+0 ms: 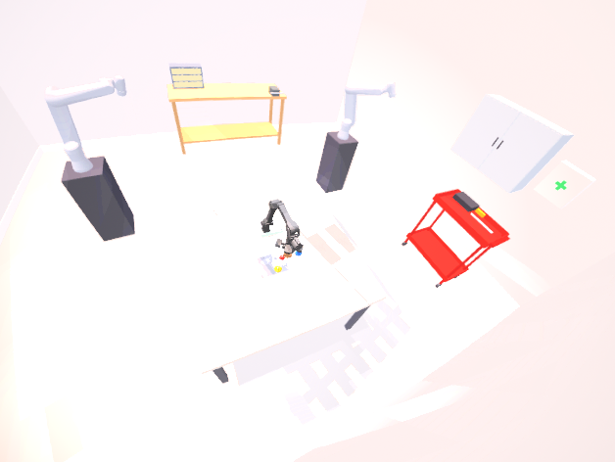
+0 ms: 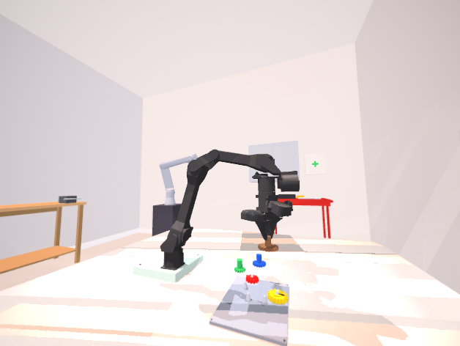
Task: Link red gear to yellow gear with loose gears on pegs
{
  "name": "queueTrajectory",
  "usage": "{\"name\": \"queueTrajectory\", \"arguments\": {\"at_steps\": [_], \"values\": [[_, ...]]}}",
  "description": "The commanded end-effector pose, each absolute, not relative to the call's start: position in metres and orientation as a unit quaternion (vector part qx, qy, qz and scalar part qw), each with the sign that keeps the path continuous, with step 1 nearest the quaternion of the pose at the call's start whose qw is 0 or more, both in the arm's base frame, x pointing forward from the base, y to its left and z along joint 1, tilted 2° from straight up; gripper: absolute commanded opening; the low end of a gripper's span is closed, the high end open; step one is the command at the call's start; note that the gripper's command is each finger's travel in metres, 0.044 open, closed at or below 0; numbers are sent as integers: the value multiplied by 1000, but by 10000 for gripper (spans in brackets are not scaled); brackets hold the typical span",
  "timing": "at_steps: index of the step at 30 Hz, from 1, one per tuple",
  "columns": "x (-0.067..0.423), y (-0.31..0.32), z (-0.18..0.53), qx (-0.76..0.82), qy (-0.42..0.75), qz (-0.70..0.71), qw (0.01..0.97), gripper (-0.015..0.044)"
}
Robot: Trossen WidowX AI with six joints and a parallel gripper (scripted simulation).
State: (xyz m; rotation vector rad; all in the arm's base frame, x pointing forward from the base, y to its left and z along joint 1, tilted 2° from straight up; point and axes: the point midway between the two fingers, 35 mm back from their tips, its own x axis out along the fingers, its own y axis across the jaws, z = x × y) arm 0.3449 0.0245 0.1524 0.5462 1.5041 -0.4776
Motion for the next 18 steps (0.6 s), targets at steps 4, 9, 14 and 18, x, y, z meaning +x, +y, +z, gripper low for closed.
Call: {"name": "queueTrajectory", "arguments": {"at_steps": [4, 9, 14, 18], "values": [[338, 17, 148, 243, 667, -211, 673, 0], [334, 12, 144, 243, 667, -211, 672, 0], [330, 7, 140, 242, 667, -211, 672, 0], [326, 4, 136, 242, 667, -211, 672, 0]]}}
